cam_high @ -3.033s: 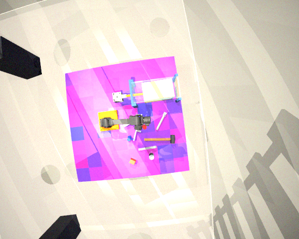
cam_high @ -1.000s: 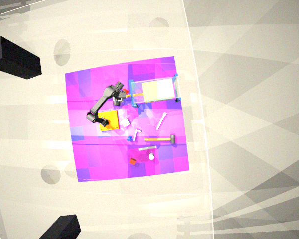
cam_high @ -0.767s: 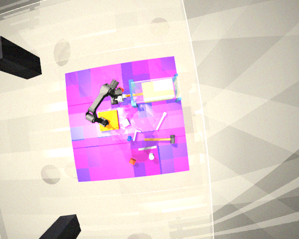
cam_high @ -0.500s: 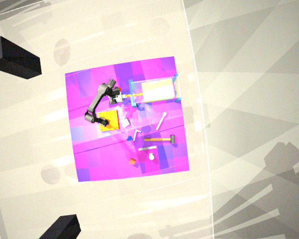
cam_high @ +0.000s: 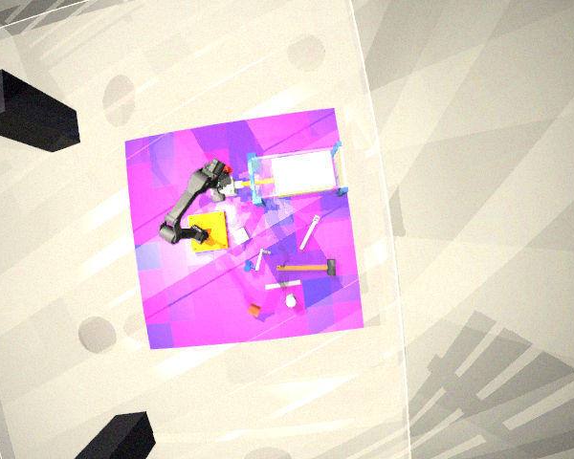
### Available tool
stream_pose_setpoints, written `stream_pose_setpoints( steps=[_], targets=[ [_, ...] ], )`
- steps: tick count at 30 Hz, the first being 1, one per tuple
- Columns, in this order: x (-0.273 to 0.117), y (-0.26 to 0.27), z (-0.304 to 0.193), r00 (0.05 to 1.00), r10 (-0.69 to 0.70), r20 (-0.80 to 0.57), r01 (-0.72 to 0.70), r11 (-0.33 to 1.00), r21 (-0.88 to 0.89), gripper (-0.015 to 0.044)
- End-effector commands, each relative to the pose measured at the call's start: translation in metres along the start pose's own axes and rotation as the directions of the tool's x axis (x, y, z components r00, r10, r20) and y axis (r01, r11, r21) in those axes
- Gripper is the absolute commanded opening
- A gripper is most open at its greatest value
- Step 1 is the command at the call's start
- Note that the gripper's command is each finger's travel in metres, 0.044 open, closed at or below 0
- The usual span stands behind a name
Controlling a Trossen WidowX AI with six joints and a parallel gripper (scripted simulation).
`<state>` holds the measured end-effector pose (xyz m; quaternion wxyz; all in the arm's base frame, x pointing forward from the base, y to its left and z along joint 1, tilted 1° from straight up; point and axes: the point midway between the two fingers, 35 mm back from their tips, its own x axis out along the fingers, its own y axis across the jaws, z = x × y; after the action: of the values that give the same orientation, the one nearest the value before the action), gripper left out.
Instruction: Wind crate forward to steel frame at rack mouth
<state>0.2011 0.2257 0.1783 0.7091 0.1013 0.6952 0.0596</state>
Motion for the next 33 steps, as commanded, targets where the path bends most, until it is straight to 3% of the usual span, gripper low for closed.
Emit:
stream_pose_setpoints(
  steps=[1,17,33],
  targets=[
    [-0.0025,0.0006,0.0002,0.998,0.071,0.003,-0.071,0.997,-0.006,0.0000],
    [-0.0022,0.0006,0.0004,0.945,0.328,-0.006,-0.328,0.945,-0.008,0.0000],
    [-0.0019,0.0004,0.0005,0.823,0.567,-0.016,-0.567,0.823,-0.008,0.0000]
  ],
)
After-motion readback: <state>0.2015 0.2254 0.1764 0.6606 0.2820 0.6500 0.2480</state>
